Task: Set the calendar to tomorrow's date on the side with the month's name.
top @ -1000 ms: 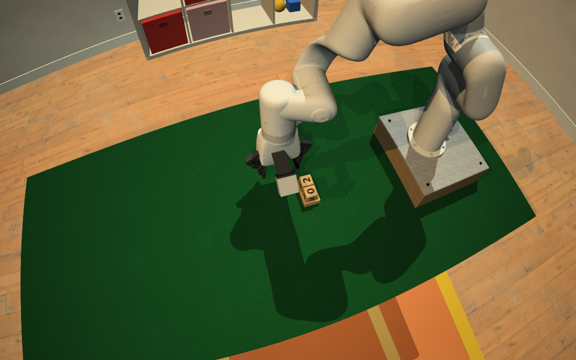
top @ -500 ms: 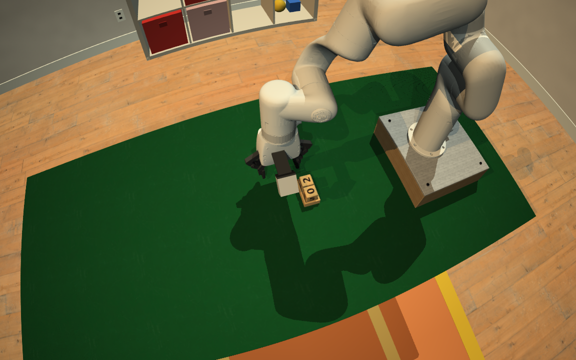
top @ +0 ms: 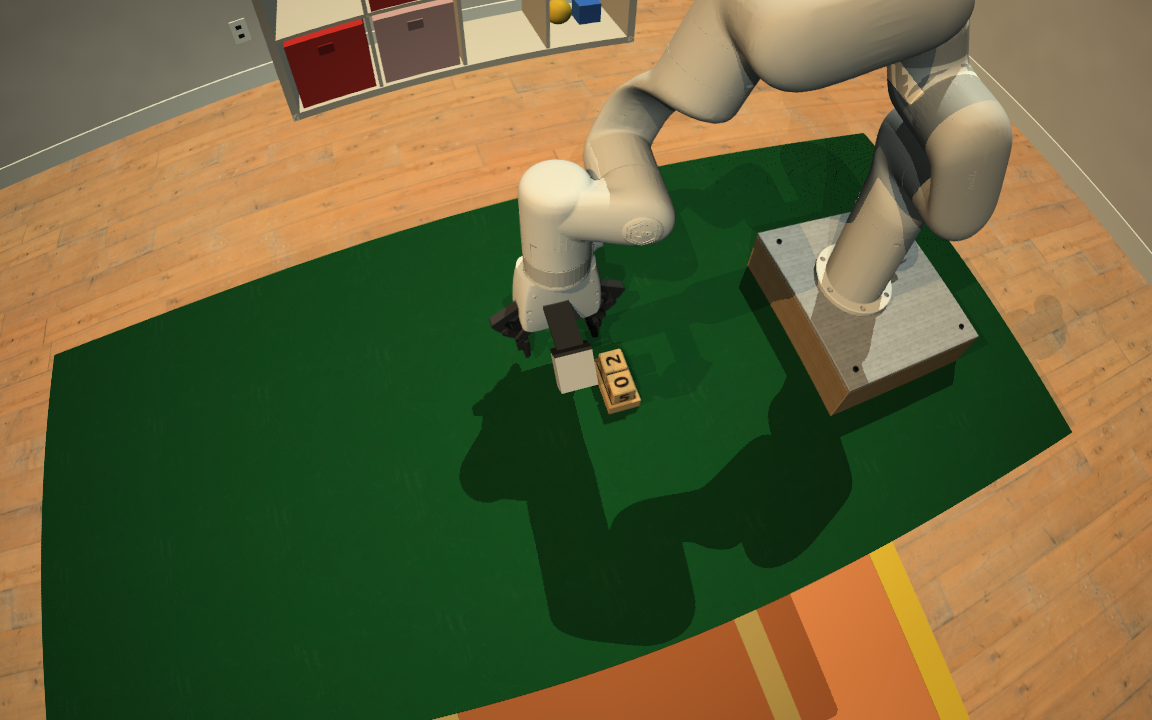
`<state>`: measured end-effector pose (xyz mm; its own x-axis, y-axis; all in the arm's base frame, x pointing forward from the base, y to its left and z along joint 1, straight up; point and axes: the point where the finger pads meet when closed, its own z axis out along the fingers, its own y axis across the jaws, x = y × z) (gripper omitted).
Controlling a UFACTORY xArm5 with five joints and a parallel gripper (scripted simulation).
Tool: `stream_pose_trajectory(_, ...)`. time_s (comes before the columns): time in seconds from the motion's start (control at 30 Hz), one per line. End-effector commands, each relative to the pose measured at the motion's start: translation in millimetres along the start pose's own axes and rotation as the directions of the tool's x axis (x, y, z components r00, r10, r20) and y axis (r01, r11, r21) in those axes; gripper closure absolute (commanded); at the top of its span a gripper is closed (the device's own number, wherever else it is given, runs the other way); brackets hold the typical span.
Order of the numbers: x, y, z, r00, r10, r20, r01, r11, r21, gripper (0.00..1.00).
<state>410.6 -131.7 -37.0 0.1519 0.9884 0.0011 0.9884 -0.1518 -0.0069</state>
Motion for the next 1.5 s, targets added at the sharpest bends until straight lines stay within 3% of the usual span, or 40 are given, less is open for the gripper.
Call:
stream_pose_trajectory(0.0,0,1,-1.5,1.000,0.000,0.001,0.000,1.000,-0.003,0.00)
stream_pose_trajectory(0.37,0,1,-23.4,1.000,0.000,0.001,0.000,1.000,-0.003,0.00)
stream_pose_trajectory(0.6,1,1,-24.8,1.000,0.000,0.001,0.000,1.000,-0.003,0.00)
stream_pose_trajectory(0.8,23,-6,-25.0,1.000,0.000,0.001,0.000,1.000,-0.003,0.00)
stream_pose_trajectory(1.47,61,-17,-25.0,1.000,0.000,0.001,0.000,1.000,-0.003,0.00)
